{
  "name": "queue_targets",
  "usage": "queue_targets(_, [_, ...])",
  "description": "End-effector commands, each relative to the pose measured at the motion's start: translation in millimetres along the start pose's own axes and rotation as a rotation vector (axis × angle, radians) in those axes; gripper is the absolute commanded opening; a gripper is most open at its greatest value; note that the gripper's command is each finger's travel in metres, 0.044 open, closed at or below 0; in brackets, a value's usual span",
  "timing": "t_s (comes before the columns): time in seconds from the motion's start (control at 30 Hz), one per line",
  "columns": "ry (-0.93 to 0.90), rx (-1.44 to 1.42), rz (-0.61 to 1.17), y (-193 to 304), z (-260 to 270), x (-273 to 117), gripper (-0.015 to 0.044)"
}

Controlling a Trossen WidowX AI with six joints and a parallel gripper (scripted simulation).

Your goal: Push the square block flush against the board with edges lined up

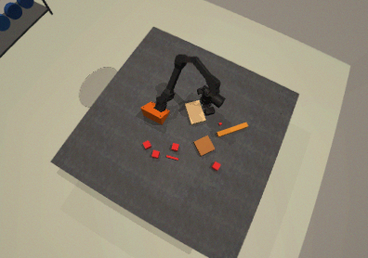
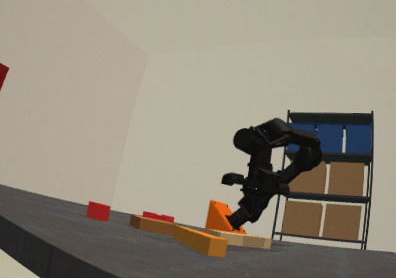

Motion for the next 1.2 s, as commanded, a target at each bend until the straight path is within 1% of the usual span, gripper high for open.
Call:
queue_targets(0.0, [0.0, 0.003, 0.003, -6.6, 0.3, 0.8, 0.0])
queue_targets(0.7, [-0.002, 0.002, 0.001, -38.1, 9.2, 1.4, 0.0])
queue_targets(0.77, [0.005, 0.001, 0.001, -33.9, 8.2, -7.8, 0.0])
queue_targets(0.9, [-0.004, 0.029, 0.004, -33.7, 7.4, -44.3, 0.0])
queue_targets(1.17, [-0.004, 0.03, 0.004, -33.5, 7.4, -46.2, 0.0])
Point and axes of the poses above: the point midway between the two fingers, 35 mm back from their tips, its own x axis out along the fingers, its own z axis across the jaws, y = z × x, the point moved 4 cm from there along -x, back along the fingers, and after that the axes turned 15 degrees about x, right-handed, at the moved point
